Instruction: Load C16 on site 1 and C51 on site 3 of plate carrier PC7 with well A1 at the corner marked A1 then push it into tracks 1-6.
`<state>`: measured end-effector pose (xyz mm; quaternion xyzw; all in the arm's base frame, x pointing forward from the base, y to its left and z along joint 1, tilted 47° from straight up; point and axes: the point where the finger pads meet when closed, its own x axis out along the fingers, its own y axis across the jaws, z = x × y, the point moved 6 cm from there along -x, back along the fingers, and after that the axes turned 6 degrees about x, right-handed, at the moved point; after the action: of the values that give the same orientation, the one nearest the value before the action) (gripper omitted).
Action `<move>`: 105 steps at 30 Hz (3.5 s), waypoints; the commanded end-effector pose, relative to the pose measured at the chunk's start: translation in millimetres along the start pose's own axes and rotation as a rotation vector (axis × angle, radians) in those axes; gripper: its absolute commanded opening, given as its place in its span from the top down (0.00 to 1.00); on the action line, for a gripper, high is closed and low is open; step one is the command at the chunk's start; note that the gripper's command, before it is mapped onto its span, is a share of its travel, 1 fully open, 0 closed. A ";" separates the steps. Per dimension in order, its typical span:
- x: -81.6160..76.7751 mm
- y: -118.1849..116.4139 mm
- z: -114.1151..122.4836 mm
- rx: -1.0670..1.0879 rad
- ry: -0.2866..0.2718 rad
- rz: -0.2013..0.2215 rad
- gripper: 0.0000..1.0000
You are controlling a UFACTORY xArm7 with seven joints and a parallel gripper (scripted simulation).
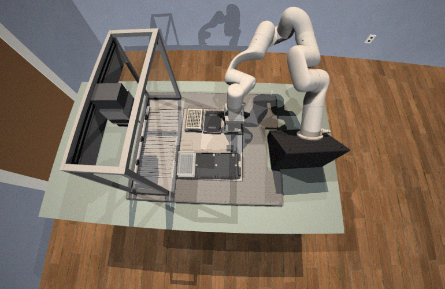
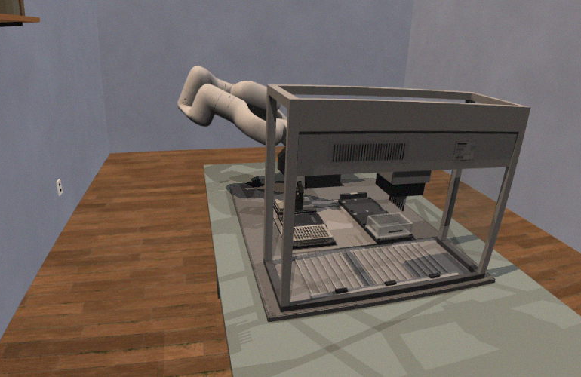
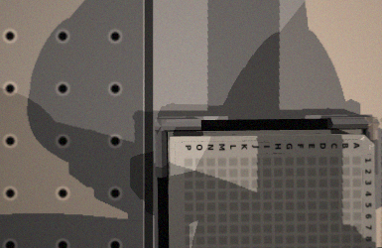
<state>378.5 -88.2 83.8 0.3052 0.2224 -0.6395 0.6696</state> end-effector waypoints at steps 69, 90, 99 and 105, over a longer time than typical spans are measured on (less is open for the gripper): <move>-2.8 0.9 -0.5 -0.001 0.001 0.003 1.00; -15.4 0.9 -0.5 -0.001 0.001 0.003 1.00; -21.4 0.9 -0.5 -0.001 0.001 0.003 1.00; -21.4 0.8 -0.5 -0.001 0.001 0.003 1.00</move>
<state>376.9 -73.7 97.4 0.3052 0.2223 -0.6395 0.6697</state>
